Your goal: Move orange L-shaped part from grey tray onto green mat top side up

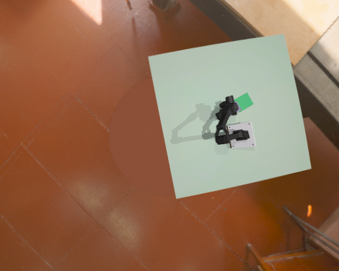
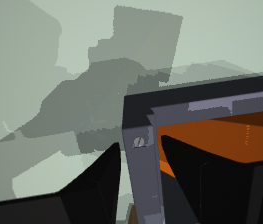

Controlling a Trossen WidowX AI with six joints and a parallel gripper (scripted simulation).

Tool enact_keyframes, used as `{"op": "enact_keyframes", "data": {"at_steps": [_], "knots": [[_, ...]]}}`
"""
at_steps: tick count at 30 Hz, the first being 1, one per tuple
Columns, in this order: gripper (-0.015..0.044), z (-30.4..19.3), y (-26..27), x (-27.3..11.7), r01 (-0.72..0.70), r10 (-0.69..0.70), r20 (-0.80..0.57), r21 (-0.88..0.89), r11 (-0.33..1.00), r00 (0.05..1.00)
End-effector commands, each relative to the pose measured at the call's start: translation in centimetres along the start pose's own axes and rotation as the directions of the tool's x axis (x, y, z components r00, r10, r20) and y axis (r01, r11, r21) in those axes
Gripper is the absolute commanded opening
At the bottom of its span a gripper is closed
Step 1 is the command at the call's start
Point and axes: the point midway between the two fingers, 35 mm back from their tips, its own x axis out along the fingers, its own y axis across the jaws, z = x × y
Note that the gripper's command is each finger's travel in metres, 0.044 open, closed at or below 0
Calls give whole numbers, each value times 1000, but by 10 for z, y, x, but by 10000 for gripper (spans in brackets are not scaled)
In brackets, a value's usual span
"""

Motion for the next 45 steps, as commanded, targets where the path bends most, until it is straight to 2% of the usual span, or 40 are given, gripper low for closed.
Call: {"op": "enact_keyframes", "data": {"at_steps": [1, 16, 19, 25, 45], "knots": [[180, 0, 0, 0, 1, -1, 0, 0, 1000, 1000], [180, -1, 10, -17, 6, -6, -7, 6, 1000, 1000], [180, 1, 4, -39, 17, -17, -9, 7, 1000, 1000], [180, -1, -2, -106, 7, -7, -10, 7, 1000, 1000], [180, 1, -3, -105, 14, -14, 8, 11, 1000, 1000]]}}
